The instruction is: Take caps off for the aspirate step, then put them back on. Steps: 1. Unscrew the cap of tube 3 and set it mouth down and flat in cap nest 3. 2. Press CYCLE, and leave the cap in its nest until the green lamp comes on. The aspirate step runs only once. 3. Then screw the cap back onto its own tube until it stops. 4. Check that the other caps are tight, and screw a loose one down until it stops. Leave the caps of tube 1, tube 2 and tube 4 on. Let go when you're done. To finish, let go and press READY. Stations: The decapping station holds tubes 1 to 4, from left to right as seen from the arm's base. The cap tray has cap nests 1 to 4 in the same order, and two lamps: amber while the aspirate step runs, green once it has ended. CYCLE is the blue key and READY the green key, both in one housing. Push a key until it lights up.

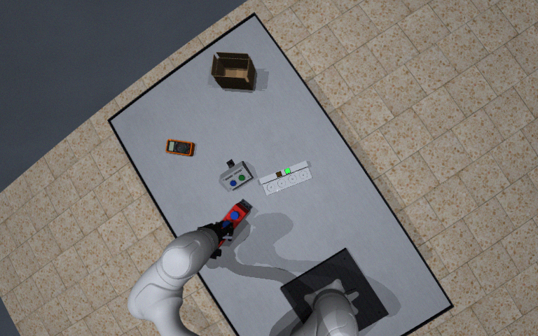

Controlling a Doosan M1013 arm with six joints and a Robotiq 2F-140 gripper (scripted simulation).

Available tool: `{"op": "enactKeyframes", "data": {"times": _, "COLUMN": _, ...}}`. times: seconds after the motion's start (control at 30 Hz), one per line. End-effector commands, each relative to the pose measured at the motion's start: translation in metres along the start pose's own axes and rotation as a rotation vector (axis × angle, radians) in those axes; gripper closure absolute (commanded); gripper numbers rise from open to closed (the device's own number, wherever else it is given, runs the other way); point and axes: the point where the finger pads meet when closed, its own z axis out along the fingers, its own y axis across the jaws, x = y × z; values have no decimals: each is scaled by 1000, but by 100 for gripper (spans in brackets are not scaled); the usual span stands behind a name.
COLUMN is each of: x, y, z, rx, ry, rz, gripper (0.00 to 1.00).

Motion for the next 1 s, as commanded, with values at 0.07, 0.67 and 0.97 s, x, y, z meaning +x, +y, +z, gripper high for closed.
{"op": "enactKeyframes", "data": {"times": 0.07, "x": -1, "y": 1, "z": 1, "rx": -6, "ry": 5, "rz": 60, "gripper": 70}}
{"op": "enactKeyframes", "data": {"times": 0.67, "x": -1, "y": 2, "z": 1, "rx": -3, "ry": 0, "rz": 850, "gripper": 70}}
{"op": "enactKeyframes", "data": {"times": 0.97, "x": -1, "y": 2, "z": 2, "rx": -4, "ry": 0, "rz": 1047, "gripper": 70}}
